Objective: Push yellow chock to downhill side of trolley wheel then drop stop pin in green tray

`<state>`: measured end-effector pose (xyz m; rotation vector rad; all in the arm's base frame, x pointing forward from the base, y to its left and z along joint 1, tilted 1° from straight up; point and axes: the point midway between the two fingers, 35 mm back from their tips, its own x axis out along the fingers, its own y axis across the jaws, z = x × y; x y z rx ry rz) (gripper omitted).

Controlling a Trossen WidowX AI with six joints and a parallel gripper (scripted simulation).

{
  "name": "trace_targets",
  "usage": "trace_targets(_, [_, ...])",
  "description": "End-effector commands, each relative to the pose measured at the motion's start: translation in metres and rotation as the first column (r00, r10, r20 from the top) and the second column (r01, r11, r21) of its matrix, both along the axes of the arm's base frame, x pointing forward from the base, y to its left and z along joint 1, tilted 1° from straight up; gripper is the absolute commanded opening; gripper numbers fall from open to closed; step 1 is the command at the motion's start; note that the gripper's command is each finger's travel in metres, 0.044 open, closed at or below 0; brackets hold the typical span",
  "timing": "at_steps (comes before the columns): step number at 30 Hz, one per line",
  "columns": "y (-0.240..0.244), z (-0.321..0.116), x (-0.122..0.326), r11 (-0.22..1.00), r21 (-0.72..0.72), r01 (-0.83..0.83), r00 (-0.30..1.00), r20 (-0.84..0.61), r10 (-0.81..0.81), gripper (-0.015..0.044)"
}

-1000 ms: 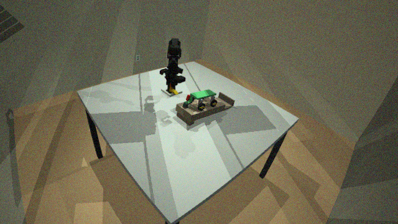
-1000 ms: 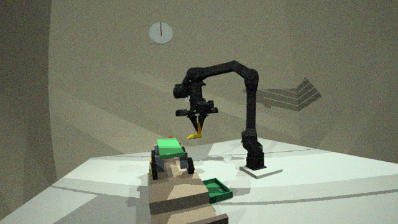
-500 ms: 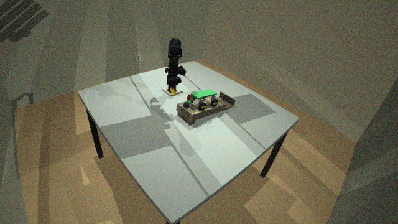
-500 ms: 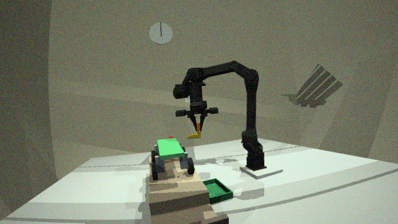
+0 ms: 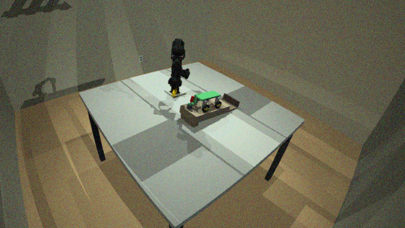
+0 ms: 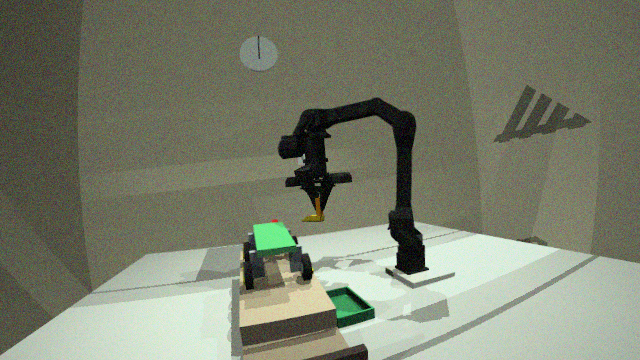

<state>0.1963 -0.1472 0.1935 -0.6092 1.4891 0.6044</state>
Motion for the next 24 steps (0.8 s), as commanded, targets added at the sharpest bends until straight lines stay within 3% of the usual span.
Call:
trace_targets(1, [-0.0003, -0.0003, -0.0004, 0.988, -0.002, 0.155, 0.988, -0.004, -0.155, 0.0000])
trace_targets(17, [-0.0004, -0.0002, -0.0004, 0.763, -0.004, 0.647, 0.763, -0.003, -0.647, 0.0000])
trace_targets(24, [-0.0004, -0.0002, -0.0004, 0.729, -0.004, 0.684, 0.729, -0.002, -0.684, 0.0000])
